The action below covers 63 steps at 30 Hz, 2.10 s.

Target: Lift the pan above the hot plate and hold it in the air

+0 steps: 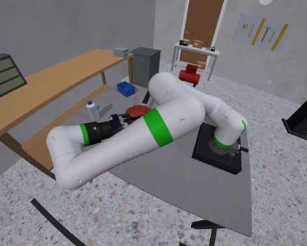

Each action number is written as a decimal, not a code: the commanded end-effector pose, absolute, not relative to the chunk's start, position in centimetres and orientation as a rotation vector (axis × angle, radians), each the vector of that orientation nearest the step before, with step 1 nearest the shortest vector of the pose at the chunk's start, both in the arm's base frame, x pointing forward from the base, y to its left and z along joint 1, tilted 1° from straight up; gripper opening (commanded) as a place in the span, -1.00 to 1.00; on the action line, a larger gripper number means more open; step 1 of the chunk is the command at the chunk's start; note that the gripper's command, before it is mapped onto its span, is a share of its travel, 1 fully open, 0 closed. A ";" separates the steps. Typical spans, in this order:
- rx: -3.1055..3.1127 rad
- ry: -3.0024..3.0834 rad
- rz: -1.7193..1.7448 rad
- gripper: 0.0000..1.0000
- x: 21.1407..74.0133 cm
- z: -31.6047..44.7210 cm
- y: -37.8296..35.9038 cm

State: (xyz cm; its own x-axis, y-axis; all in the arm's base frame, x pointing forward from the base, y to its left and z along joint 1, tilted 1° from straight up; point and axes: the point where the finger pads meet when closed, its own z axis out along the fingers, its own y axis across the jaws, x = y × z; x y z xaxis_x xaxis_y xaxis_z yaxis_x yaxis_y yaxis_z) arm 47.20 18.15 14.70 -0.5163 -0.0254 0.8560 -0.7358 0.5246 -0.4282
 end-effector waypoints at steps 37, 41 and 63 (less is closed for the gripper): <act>0.620 -2.237 -0.186 -0.19 39.3 16.4 16.6; 0.614 -2.275 -0.371 -0.19 38.5 17.9 18.0; 0.012 -2.296 -0.910 -0.19 37.8 20.6 19.7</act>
State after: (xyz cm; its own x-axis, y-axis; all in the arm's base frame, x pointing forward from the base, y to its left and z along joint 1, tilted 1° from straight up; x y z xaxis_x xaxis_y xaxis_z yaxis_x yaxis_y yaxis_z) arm 37.65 20.18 21.03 -0.7804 -0.3330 0.5291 0.0968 0.7717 0.6286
